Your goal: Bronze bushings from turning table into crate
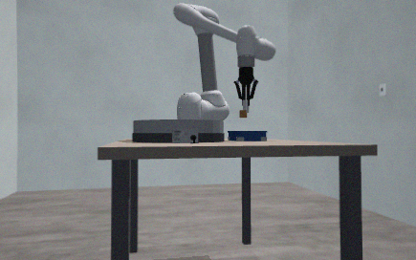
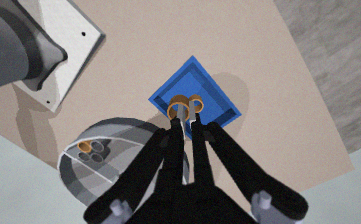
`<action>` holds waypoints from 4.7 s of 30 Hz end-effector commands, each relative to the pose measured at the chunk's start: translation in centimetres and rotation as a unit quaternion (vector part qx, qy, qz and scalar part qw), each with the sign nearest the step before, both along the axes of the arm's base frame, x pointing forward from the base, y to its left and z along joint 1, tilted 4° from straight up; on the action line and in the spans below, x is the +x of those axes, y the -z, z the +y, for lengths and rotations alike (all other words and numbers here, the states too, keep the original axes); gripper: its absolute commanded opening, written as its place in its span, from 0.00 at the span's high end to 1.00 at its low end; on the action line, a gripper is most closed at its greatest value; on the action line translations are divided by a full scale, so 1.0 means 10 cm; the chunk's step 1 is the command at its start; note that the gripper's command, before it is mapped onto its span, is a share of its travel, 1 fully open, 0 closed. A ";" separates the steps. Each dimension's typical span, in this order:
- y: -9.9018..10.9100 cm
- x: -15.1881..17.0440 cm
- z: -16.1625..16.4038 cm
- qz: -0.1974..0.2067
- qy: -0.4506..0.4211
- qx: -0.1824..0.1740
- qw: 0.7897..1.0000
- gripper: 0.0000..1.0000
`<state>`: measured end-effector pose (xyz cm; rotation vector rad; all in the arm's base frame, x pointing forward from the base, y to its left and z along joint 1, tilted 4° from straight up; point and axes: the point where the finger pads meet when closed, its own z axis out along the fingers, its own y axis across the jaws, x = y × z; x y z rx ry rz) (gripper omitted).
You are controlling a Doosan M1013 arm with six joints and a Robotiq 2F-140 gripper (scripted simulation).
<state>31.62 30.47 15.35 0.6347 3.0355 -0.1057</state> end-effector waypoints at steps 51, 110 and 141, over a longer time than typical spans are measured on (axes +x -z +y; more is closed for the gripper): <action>0.63 0.05 0.02 -0.002 0.003 0.004 1.000 1.00; 0.71 0.00 -0.09 -0.002 0.003 0.004 1.000 1.00; 0.73 0.00 -0.09 -0.002 0.003 0.004 1.000 1.00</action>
